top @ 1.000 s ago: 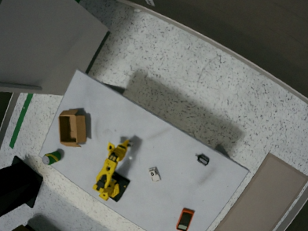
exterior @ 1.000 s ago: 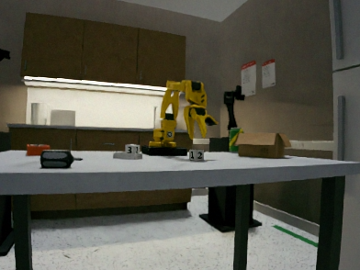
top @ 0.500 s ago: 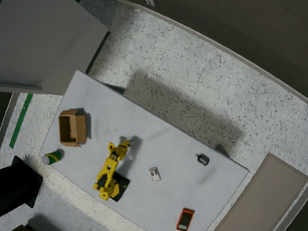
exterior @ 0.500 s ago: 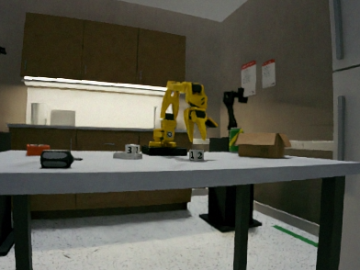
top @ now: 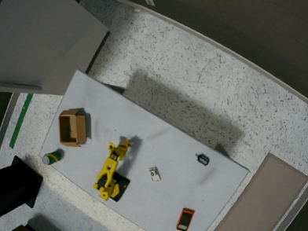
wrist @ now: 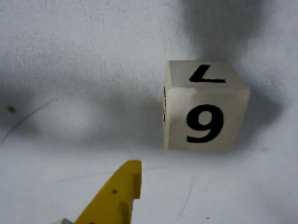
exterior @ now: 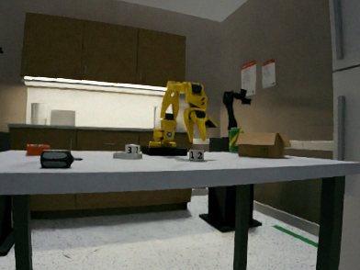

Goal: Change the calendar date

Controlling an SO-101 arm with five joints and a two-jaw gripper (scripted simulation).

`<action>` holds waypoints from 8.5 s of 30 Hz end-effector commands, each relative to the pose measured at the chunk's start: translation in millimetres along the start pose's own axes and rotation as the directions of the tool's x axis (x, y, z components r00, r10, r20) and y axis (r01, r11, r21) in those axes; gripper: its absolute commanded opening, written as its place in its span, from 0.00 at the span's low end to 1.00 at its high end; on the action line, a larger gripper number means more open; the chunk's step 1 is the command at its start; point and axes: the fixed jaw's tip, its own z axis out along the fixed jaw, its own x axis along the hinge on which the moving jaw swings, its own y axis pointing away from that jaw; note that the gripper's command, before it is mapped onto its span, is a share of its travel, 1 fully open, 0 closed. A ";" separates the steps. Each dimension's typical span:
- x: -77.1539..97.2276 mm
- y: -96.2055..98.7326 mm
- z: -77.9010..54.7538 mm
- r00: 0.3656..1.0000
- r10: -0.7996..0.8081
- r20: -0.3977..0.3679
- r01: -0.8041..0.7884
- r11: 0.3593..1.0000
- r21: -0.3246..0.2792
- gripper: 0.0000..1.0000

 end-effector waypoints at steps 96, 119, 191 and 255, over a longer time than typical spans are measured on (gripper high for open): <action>-0.2 -2.9 47.1 1.000 -0.002 0.007 0.002 0.999 -0.038 0.21; -0.2 -2.9 47.1 1.000 -0.002 0.007 0.002 0.999 -0.038 0.02; 1.4 -3.6 -20.6 1.000 -0.002 0.007 0.002 0.999 -0.038 0.00; 167.3 108.0 -31.1 0.630 0.777 -0.016 -0.777 0.630 0.003 0.00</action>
